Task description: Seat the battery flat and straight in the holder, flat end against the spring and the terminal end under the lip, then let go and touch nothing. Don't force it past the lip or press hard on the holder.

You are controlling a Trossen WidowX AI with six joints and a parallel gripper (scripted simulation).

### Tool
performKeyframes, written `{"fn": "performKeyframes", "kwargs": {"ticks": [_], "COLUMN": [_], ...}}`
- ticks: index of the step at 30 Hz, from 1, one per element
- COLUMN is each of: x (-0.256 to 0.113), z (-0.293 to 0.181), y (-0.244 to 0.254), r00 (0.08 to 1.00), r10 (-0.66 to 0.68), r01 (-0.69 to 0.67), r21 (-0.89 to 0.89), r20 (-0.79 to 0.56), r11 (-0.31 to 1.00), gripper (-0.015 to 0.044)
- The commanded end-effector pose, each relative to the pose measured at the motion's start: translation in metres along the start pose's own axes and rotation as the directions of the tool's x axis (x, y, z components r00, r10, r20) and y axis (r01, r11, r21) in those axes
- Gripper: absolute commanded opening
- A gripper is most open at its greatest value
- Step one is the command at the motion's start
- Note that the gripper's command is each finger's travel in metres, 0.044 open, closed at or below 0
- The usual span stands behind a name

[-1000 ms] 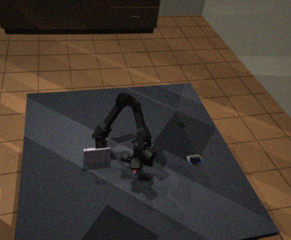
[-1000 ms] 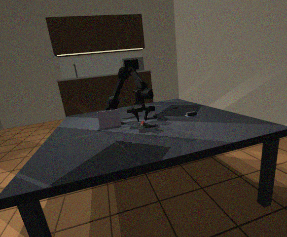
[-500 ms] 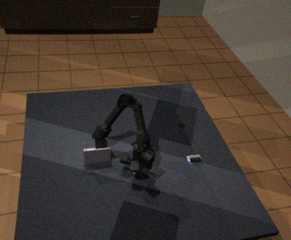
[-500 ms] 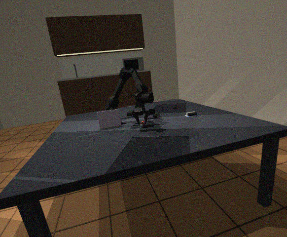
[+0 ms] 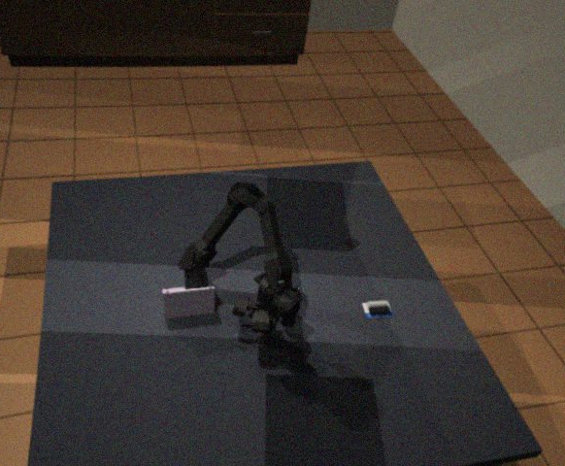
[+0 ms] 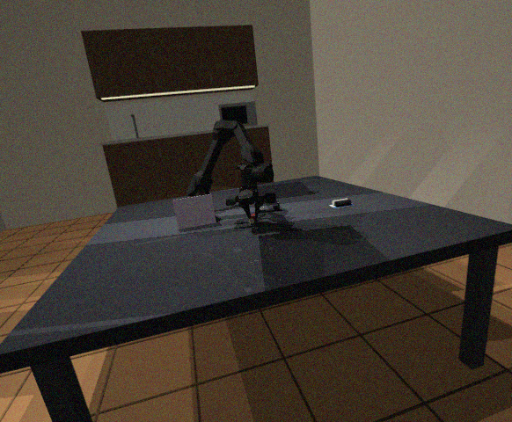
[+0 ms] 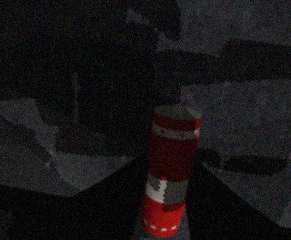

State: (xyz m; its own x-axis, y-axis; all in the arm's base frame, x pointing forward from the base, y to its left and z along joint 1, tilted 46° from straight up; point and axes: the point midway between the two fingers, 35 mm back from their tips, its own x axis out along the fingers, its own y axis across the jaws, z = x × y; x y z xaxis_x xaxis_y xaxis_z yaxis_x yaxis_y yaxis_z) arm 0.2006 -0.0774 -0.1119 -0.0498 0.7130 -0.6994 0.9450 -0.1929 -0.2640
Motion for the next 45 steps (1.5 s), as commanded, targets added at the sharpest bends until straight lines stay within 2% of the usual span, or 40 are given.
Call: {"fn": "performKeyframes", "kwargs": {"ticks": [1,3,8,15,20,26,31,36,38,45], "x": [-0.029,-0.042,-0.045,-0.052,-0.058,-0.063,-0.066,-0.069,-0.069,-0.067], "z": [0.002,0.002,-0.002,-0.038,-0.063,-0.097,-0.125,-0.154,-0.158,-0.157], "y": [0.003,0.002,0.003,0.018,0.028,0.036,0.040,0.042,0.042,0.042], "r00": [1.000,1.000,1.000,1.000,1.000,0.999,0.999,1.000,0.999,0.999], "r10": [0.014,0.014,0.014,0.018,0.021,0.022,0.023,0.022,0.022,0.027], "r01": [-0.014,-0.013,-0.013,-0.007,0.001,0.013,0.020,0.026,0.029,0.035], "r21": [-0.008,-0.008,-0.049,-0.459,-0.709,-0.919,-0.996,-0.977,-0.967,-0.968], "r20": [0.012,0.012,0.013,0.020,0.023,0.024,0.022,0.022,0.025,0.030], "r11": [1.000,1.000,0.999,0.888,0.705,0.393,0.089,-0.213,-0.254,-0.248], "gripper": [0.0070,0.0070,0.0070,0.0070,0.0070,0.0070,0.0070,0.0070,0.0070,0.0070]}}
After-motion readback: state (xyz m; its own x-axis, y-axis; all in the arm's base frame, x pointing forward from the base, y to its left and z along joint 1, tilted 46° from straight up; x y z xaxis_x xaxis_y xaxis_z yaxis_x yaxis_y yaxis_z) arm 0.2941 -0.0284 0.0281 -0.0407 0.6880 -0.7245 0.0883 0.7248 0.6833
